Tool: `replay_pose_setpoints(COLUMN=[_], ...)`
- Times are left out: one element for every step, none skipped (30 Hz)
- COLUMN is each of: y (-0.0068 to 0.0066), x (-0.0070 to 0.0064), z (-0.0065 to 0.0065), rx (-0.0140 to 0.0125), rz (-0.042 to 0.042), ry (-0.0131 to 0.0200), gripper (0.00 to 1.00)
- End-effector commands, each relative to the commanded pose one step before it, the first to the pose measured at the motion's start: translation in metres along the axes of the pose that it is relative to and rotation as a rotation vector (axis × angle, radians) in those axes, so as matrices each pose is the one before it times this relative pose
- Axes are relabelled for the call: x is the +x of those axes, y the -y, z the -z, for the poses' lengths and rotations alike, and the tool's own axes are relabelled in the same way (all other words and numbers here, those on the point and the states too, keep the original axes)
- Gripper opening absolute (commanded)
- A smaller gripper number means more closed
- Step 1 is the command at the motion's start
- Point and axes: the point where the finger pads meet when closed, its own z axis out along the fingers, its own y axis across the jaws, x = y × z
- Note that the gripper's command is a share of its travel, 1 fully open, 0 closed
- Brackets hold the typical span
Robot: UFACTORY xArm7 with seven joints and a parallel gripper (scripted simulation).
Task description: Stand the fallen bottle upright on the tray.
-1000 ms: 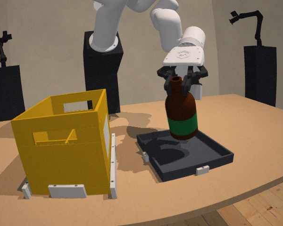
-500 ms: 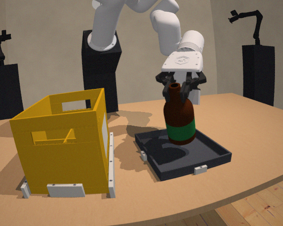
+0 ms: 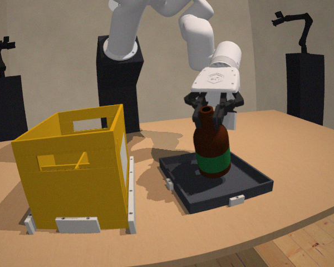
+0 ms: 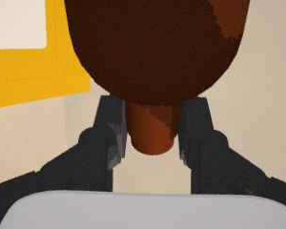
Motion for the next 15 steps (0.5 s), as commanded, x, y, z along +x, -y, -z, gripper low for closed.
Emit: replay_pose_setpoints(y=[-0.00073, 0.00000, 0.00000, 0.00000, 0.00000, 0.00000, 0.00001, 0.00000, 0.00000, 0.00000, 0.00000, 0.00000, 0.00000, 0.00000, 0.00000], x=[0.00297, 0.00073, 0.00070, 0.00066, 0.00063, 0.00059, 0.00056, 0.00052, 0.00048, 0.00045, 0.00041, 0.00038, 0.00034, 0.00000, 0.00000], z=[-0.00225, -0.00042, -0.00040, -0.00038, -0.00036, -0.00034, -0.00032, -0.00030, -0.00028, -0.00026, -0.00024, -0.00022, -0.00020, 0.00000, 0.00000], rx=[-0.00087, 0.00000, 0.00000, 0.00000, 0.00000, 0.00000, 0.00000, 0.00000, 0.00000, 0.00000, 0.00000, 0.00000, 0.00000, 0.00000, 0.00000], rz=[-0.00258, -0.00001, 0.00000, 0.00000, 0.00000, 0.00000, 0.00001, 0.00000, 0.00000, 0.00000, 0.00000, 0.00000, 0.00000, 0.00000, 0.00000], ry=[0.00063, 0.00001, 0.00000, 0.00000, 0.00000, -0.00001, -0.00001, 0.00000, 0.00001, 0.00000, 0.00000, 0.00000, 0.00000, 0.00000, 0.00000], gripper=[0.00, 0.00, 0.00, 0.00, 0.00, 0.00, 0.00, 0.00, 0.00, 0.00, 0.00, 0.00, 0.00, 0.00, 0.00])
